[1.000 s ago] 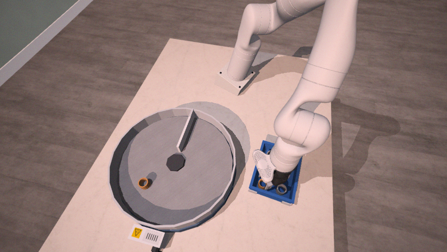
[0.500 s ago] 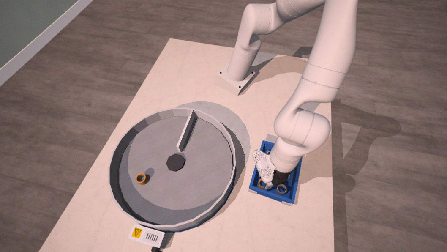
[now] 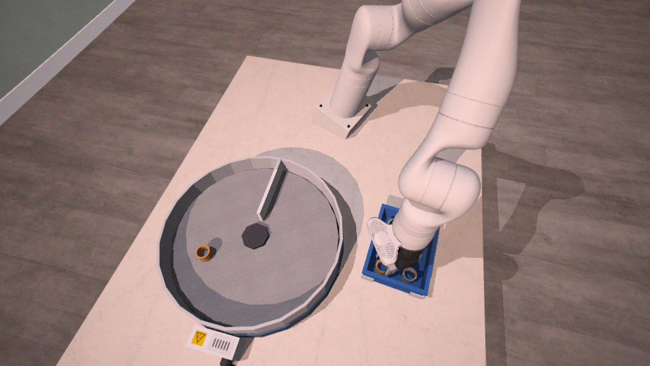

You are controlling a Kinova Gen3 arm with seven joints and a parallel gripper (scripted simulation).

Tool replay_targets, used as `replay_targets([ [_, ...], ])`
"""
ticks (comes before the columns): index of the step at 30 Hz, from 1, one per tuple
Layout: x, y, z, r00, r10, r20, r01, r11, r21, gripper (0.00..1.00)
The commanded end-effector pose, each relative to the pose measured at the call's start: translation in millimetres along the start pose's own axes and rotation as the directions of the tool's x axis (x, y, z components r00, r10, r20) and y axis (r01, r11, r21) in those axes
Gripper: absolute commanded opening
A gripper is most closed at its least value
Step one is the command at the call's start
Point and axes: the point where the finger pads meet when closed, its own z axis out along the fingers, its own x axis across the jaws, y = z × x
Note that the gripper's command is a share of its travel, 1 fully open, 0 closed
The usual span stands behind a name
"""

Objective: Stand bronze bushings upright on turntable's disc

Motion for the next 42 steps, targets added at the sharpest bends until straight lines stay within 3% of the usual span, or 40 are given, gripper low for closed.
replay_targets([
  [1, -1, 0, -0.7, 1.000, 0.000, 0.002, 0.000, 1.000, 0.001, 0.76],
  [22, -1, 0, 22.4, 1.000, 0.000, 0.002, 0.000, 1.000, 0.001, 0.76],
  [42, -1, 0, 23.2, 1.000, 0.000, 0.002, 0.000, 1.000, 0.001, 0.76],
])
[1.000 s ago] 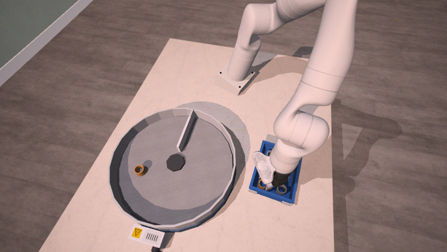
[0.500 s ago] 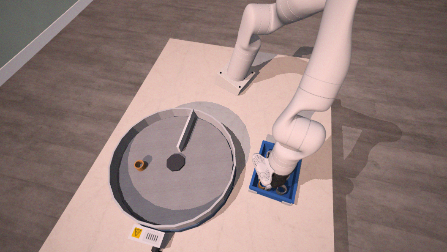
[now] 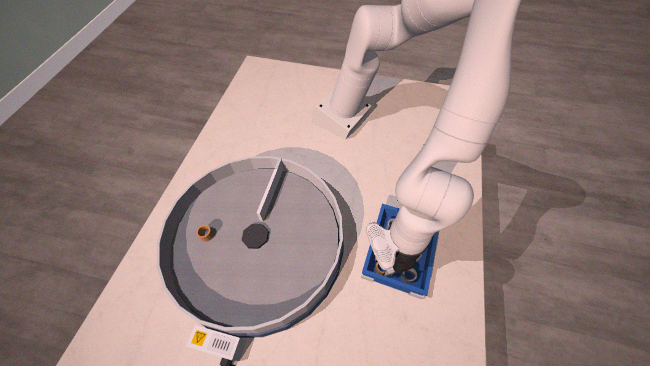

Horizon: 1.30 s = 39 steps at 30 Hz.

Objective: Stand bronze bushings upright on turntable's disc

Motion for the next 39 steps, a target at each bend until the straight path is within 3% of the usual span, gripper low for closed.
replay_targets([
  [1, -0.7, -0.2, -0.8, 1.000, 0.000, 0.002, 0.000, 1.000, 0.001, 0.76],
  [18, -0.7, -0.2, -0.8, 1.000, 0.000, 0.002, 0.000, 1.000, 0.001, 0.76],
  [19, -0.7, -0.2, -0.8, 1.000, 0.000, 0.002, 0.000, 1.000, 0.001, 0.00],
  [39, -0.7, -0.2, -0.8, 1.000, 0.000, 0.002, 0.000, 1.000, 0.001, 0.00],
])
